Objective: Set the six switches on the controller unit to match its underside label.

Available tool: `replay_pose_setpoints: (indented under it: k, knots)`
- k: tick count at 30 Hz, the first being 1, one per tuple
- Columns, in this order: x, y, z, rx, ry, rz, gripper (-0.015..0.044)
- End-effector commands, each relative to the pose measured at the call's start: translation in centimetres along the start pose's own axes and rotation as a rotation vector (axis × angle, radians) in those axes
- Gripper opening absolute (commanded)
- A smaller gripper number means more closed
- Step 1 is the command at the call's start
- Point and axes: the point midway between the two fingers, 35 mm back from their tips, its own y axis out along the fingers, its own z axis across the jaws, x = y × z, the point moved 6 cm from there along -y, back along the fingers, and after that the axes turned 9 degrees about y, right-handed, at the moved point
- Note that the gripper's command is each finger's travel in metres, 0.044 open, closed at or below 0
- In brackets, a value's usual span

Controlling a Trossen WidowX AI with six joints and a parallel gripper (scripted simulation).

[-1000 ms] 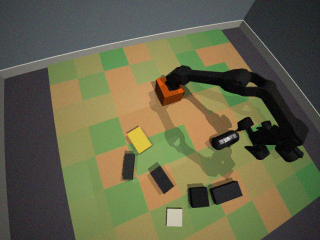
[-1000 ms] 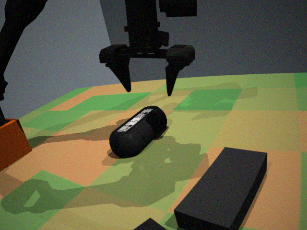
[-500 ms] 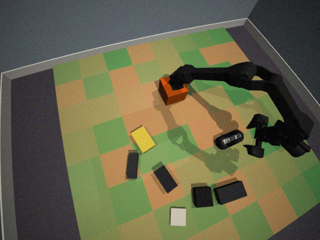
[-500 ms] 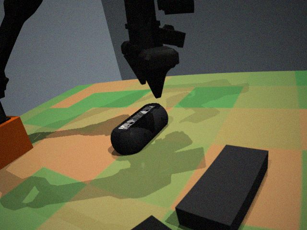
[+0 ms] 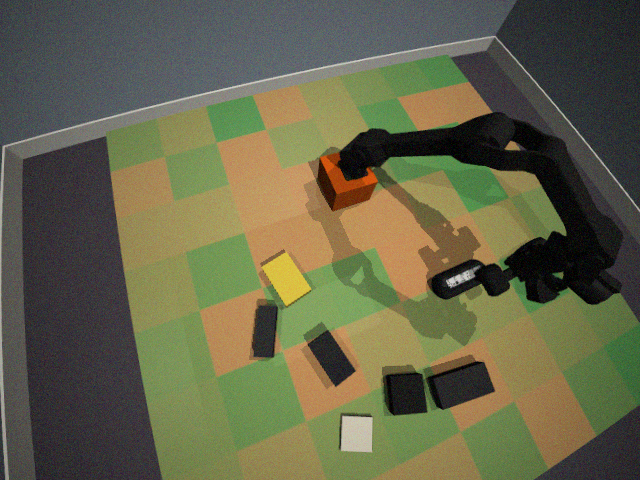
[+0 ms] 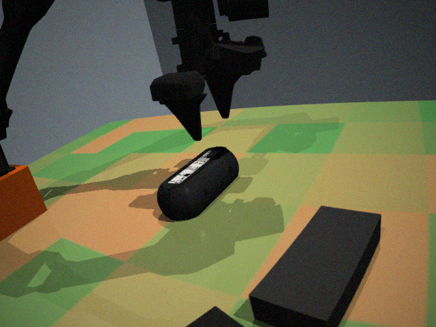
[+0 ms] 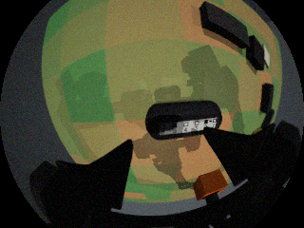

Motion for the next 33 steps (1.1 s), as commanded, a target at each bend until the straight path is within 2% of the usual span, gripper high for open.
replay_pose_setpoints:
  k: [1,27,33]
  knots:
    - [-0.4,0.3,0.1,-0.006,0.205,-0.010,0.0440]
    - [-2.3,0.7,0.9,0.067,1.601,-0.077,0.0440]
    - [-2.4,0.8,0.9,0.070,1.637,-0.078,0.0440]
